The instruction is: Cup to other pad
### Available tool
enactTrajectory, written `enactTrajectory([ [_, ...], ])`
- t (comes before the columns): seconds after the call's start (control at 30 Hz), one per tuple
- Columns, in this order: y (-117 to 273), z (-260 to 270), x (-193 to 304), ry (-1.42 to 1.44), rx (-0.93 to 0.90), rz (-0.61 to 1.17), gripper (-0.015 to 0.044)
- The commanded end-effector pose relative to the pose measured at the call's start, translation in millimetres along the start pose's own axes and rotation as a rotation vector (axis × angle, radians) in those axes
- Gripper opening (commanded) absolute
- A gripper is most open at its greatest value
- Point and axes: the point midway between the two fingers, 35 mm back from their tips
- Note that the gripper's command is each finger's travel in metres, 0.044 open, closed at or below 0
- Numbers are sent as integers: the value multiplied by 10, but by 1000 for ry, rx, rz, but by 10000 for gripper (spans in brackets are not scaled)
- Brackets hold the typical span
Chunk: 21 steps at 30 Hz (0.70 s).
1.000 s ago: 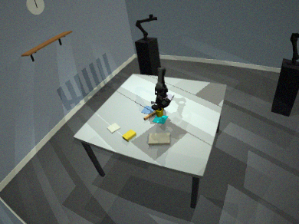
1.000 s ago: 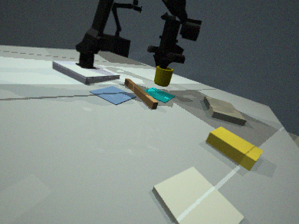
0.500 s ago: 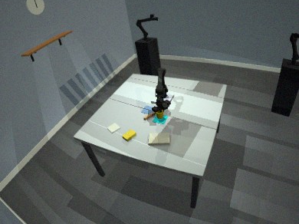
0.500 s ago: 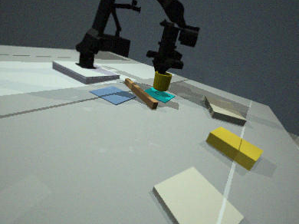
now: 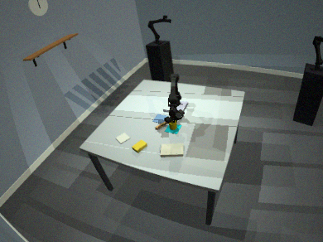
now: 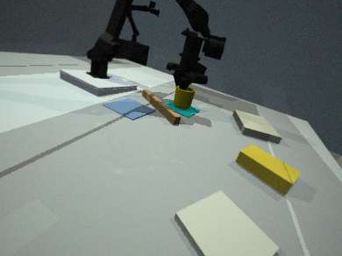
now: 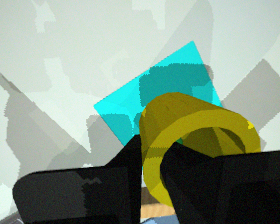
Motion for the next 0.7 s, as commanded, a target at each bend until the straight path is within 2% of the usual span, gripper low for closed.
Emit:
enactTrajectory([
  [0.0, 5, -2, -1, 0, 1, 0, 0],
  [0.3, 5, -2, -1, 0, 1, 0, 0],
  [0.5, 5, -2, -1, 0, 1, 0, 147],
  [0.67, 5, -2, -1, 0, 1, 0, 147],
])
Point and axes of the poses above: the point midway between the two fingers, 35 mm back from their tips, its own y axis back along the fingers, its own z axis across the jaws, x = y × z, and after that the axes turned 9 degrees about y, right-handed
